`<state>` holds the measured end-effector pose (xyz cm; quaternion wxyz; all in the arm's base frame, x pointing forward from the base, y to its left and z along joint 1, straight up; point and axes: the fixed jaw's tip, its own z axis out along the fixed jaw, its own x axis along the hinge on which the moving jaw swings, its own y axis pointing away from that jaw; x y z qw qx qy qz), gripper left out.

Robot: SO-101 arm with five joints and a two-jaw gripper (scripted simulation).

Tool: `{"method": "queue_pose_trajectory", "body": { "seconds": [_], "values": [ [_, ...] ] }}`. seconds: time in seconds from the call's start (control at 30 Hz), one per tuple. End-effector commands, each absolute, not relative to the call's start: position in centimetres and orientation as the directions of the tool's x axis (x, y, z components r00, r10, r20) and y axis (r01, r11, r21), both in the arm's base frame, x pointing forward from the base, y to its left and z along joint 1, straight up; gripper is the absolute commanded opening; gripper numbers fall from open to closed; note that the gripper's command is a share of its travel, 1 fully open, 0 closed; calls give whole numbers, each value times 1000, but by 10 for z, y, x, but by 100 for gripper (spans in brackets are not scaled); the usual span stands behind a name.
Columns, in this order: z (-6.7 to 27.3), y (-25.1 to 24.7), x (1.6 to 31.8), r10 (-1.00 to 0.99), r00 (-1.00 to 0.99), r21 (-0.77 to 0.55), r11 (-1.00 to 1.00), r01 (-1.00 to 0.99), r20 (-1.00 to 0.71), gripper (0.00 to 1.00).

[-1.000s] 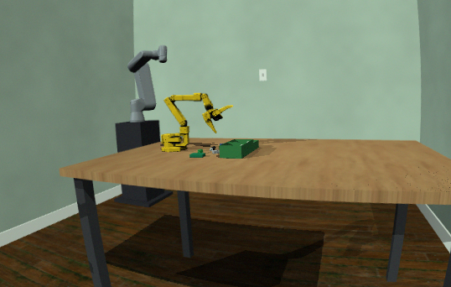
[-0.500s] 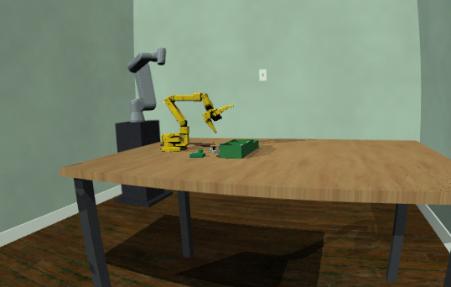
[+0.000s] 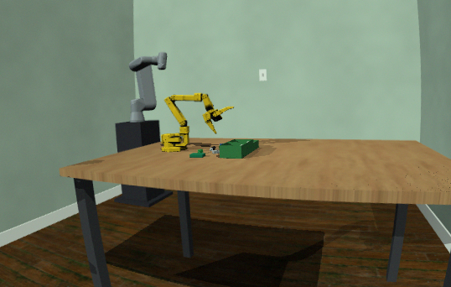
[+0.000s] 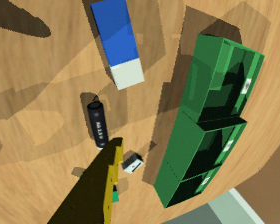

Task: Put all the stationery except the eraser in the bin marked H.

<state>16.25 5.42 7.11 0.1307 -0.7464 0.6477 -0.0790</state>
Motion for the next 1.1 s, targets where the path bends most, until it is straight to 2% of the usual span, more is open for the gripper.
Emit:
{"method": "queue_pose_trajectory", "body": {
  "seconds": [0.0, 0.23, 0.63, 0.7, 1.07],
  "values": [
    [81, 53, 171, -993, 92, -328, -64, -943, -71, 96],
    [88, 49, 181, -995, -20, -331, 52, -942, -100, 91],
    [113, 26, 222, -861, -455, -315, 507, -802, -227, 69],
    [113, 26, 222, -861, -455, -315, 507, -802, -227, 69],
    [133, -16, 261, -464, -805, -232, 885, -404, -370, 43]
  ]
}}
